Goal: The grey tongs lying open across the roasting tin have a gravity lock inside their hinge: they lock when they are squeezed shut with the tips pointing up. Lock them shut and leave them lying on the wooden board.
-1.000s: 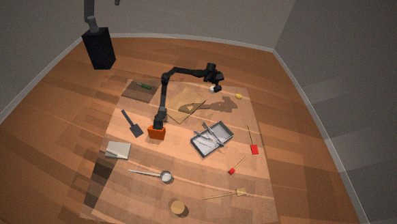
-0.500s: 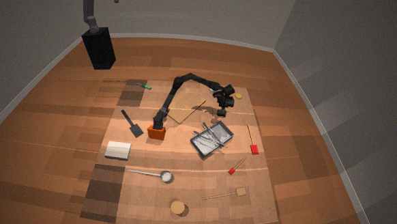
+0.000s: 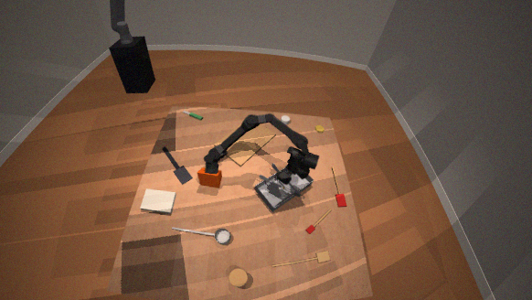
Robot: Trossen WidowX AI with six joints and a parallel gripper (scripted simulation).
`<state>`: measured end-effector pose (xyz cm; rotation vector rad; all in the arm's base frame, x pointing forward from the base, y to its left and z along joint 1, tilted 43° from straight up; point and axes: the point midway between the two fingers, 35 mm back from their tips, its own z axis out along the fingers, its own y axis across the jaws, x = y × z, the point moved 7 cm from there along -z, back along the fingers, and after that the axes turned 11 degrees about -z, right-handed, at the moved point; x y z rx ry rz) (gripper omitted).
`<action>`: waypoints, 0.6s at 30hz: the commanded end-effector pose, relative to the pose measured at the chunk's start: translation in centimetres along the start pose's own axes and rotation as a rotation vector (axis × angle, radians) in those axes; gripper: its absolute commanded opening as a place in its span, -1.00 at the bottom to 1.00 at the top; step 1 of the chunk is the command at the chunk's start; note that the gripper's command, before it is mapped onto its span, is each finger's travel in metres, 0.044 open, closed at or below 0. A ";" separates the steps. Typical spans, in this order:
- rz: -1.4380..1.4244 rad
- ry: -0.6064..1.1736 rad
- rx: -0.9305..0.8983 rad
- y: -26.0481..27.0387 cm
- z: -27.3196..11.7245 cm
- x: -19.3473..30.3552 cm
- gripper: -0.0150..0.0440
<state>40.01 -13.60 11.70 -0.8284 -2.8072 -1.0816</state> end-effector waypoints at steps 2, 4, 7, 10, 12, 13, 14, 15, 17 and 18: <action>0.017 0.047 -0.015 -1.1 0.0 0.1 1.00; 0.017 0.047 -0.015 -1.2 0.0 0.3 1.00; 0.017 0.047 -0.015 -1.5 0.0 1.0 1.00; 0.017 0.047 -0.015 -1.7 0.0 1.1 1.00; 0.017 0.047 -0.015 -1.8 0.0 1.1 1.00; 0.017 0.047 -0.015 -1.8 0.0 1.1 1.00; 0.017 0.047 -0.015 -1.7 0.0 1.2 1.00; 0.017 0.047 -0.015 -1.7 0.0 1.2 1.00; 0.017 0.047 -0.015 -1.7 0.0 1.2 1.00; 0.017 0.047 -0.015 -1.7 0.0 1.2 1.00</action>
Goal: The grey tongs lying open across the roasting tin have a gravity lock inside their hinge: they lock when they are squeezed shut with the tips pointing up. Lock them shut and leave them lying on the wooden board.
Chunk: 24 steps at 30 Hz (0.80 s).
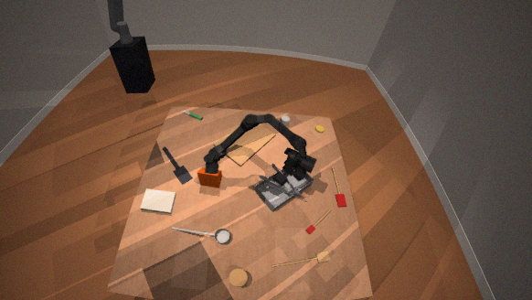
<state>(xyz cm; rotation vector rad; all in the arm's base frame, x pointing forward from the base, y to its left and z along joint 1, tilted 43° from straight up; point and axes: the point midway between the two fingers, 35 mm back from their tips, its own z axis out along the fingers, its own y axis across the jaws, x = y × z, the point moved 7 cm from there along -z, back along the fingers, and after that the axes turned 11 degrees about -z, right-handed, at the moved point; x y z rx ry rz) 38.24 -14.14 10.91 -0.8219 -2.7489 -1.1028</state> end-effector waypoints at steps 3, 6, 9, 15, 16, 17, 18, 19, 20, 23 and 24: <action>-0.005 0.000 -0.001 -0.1 0.3 0.0 1.00; -0.005 0.000 -0.001 0.0 0.7 0.0 1.00; -0.005 0.000 -0.001 0.0 1.2 -0.1 1.00; -0.005 -0.001 -0.001 0.0 2.2 -0.2 1.00; -0.005 -0.001 -0.001 0.0 2.4 -0.2 1.00; -0.005 -0.001 -0.001 0.0 2.6 -0.2 1.00; -0.005 -0.001 -0.001 0.0 2.7 -0.3 1.00; -0.005 -0.001 -0.001 0.0 2.9 -0.3 1.00; -0.005 -0.001 -0.001 0.0 3.0 -0.3 1.00; -0.005 -0.001 -0.001 0.0 3.5 -0.3 1.00; -0.005 -0.001 -0.001 0.0 3.7 -0.3 1.00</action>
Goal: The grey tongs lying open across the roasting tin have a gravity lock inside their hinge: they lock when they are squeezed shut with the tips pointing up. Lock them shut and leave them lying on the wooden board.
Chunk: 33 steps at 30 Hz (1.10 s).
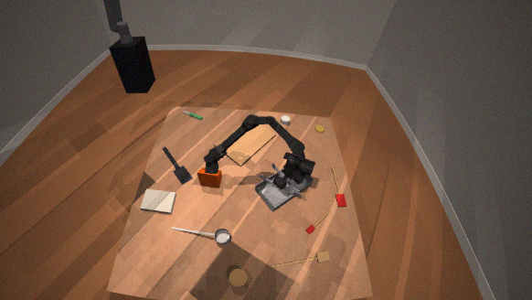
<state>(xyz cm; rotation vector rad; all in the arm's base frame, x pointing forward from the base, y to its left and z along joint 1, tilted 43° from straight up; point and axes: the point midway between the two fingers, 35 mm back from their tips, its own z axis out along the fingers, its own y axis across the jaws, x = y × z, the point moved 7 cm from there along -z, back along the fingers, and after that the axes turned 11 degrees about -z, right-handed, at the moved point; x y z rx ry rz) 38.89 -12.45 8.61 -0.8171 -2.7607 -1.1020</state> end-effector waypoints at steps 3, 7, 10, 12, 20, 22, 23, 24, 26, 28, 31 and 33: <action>0.003 0.006 -0.002 0.1 1.3 0.0 1.00; 0.003 0.006 -0.002 0.1 1.9 0.0 1.00; 0.003 0.006 -0.003 0.1 2.4 0.0 1.00; 0.003 0.006 -0.003 0.1 2.8 0.0 1.00; 0.003 0.006 -0.004 0.1 4.1 0.1 1.00; 0.003 0.007 -0.004 0.2 4.4 0.1 1.00; 0.003 0.007 -0.004 0.2 4.6 0.1 1.00; 0.003 0.007 -0.004 0.2 4.8 0.1 1.00; 0.003 0.007 -0.005 0.2 5.1 0.1 1.00; 0.003 0.007 -0.005 0.2 5.4 0.2 1.00; 0.003 0.007 -0.006 0.2 5.9 0.2 1.00; 0.003 0.008 -0.006 0.2 6.2 0.3 1.00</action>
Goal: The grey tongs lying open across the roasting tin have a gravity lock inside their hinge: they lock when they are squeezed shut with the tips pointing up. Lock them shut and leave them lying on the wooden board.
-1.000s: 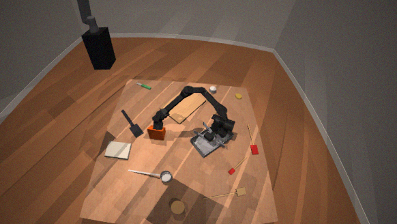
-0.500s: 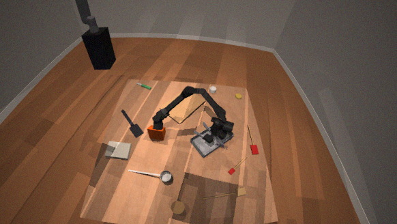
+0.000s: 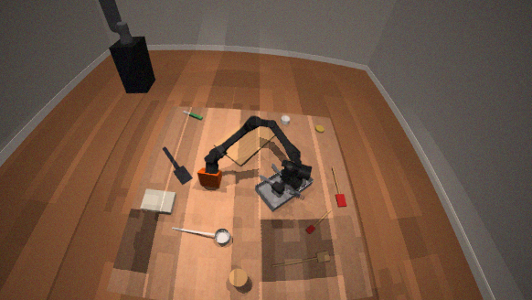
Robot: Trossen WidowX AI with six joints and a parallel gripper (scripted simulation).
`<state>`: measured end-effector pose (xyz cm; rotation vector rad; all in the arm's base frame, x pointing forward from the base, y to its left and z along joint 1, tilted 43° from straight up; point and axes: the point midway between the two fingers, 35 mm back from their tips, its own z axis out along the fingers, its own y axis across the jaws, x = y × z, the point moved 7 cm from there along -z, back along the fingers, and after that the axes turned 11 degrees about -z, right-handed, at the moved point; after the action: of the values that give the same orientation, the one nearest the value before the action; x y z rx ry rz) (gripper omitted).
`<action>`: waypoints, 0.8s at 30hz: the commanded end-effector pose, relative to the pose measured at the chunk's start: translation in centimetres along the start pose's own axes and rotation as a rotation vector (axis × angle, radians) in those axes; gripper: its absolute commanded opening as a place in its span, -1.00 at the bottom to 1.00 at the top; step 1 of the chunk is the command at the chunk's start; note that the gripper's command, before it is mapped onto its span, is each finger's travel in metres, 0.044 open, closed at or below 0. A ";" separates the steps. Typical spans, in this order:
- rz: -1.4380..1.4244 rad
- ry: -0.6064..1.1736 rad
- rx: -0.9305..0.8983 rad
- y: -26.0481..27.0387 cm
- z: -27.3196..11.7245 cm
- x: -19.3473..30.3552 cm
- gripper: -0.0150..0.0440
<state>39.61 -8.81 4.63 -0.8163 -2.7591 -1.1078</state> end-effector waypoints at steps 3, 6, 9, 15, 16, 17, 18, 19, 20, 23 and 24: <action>0.003 0.007 -0.003 0.1 1.3 0.2 1.00; 0.003 0.008 -0.003 0.1 1.7 0.3 1.00; 0.003 0.008 -0.003 0.1 1.7 0.3 1.00; 0.000 0.003 -0.001 0.0 1.3 0.2 0.67; 0.000 0.003 -0.001 0.0 1.3 0.2 0.64; 0.000 0.003 -0.001 0.0 1.3 0.2 0.62; 0.000 0.003 -0.001 0.0 1.3 0.2 0.60; 0.000 0.003 -0.001 0.0 1.3 0.2 0.57; 0.000 0.003 -0.001 0.0 1.3 0.2 0.55; 0.000 0.003 -0.001 0.0 1.3 0.2 0.48; 0.000 0.003 -0.001 0.0 1.3 0.2 0.46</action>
<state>39.63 -7.84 3.69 -0.8138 -2.7565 -1.1077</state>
